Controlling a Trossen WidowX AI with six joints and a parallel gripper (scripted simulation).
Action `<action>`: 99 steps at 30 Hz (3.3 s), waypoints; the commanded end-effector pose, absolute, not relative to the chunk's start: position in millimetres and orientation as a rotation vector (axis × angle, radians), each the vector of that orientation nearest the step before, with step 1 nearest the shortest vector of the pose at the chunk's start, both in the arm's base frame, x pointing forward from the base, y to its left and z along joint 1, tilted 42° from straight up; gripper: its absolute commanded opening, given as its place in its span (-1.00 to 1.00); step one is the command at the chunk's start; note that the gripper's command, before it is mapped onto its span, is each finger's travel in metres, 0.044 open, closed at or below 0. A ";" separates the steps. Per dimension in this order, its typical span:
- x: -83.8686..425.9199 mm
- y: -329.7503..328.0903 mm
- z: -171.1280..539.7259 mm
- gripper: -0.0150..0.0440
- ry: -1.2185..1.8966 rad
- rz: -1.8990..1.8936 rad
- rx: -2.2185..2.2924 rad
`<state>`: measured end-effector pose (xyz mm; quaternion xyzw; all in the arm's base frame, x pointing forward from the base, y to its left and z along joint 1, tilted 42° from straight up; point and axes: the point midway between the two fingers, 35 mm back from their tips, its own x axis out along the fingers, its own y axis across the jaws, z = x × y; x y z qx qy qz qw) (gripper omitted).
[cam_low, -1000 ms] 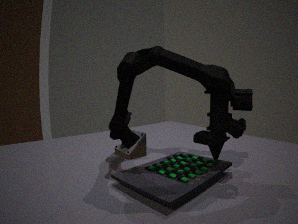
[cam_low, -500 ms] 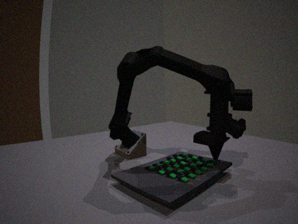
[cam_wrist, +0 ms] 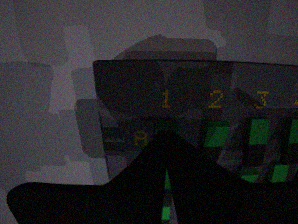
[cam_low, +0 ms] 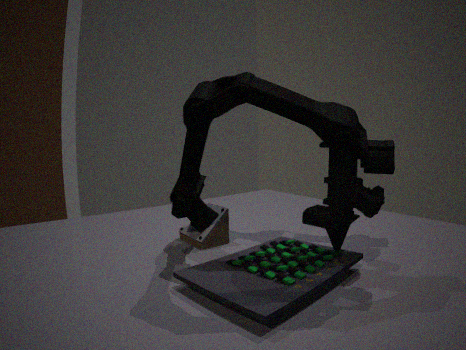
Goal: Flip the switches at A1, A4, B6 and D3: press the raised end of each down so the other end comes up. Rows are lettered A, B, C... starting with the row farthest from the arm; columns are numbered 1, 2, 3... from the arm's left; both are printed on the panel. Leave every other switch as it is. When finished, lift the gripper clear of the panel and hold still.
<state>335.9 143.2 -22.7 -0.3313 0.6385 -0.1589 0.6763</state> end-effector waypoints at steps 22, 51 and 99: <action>337.2 140.2 -25.5 -0.49 1.433 -0.357 -0.751; 328.8 163.5 38.7 -0.49 1.411 -0.343 -0.752; 337.0 69.1 40.0 -0.49 1.385 -0.338 -0.760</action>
